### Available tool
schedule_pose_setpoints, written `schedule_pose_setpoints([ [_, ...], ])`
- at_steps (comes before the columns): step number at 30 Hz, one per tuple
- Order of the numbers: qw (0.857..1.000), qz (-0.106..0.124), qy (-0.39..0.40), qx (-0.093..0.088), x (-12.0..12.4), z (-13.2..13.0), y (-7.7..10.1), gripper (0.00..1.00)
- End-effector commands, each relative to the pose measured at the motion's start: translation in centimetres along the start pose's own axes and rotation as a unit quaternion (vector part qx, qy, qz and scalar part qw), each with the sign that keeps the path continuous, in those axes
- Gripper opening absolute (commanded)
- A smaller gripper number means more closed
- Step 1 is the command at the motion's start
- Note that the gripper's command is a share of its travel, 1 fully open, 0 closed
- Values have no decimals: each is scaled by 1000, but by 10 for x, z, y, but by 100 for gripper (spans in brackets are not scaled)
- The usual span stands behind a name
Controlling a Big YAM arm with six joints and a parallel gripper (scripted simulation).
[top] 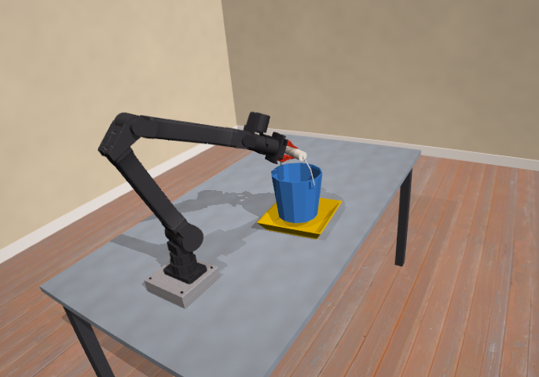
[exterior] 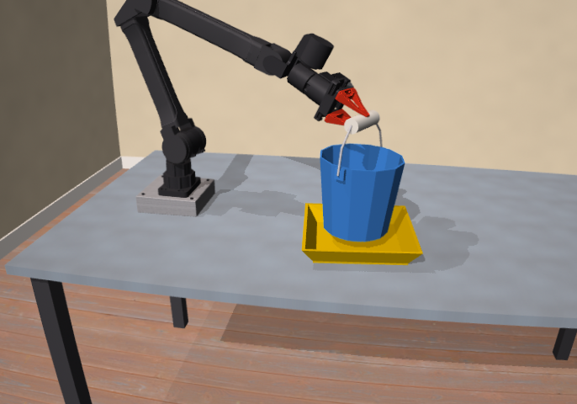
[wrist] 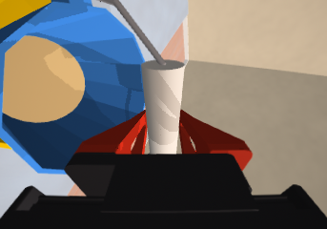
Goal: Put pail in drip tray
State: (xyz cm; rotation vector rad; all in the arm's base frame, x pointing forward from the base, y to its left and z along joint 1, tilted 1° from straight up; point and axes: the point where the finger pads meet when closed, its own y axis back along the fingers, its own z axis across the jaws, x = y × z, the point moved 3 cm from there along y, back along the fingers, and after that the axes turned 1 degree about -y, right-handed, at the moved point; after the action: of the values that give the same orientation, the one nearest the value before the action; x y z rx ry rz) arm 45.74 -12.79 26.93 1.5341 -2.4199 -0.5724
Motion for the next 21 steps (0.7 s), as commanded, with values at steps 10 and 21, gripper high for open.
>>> schedule_pose_setpoints([
  [10, 998, -2, -24, 61, 1, -54, 6, 23],
  [21, 998, 1, -26, 57, 5, -50, -1, 23],
])
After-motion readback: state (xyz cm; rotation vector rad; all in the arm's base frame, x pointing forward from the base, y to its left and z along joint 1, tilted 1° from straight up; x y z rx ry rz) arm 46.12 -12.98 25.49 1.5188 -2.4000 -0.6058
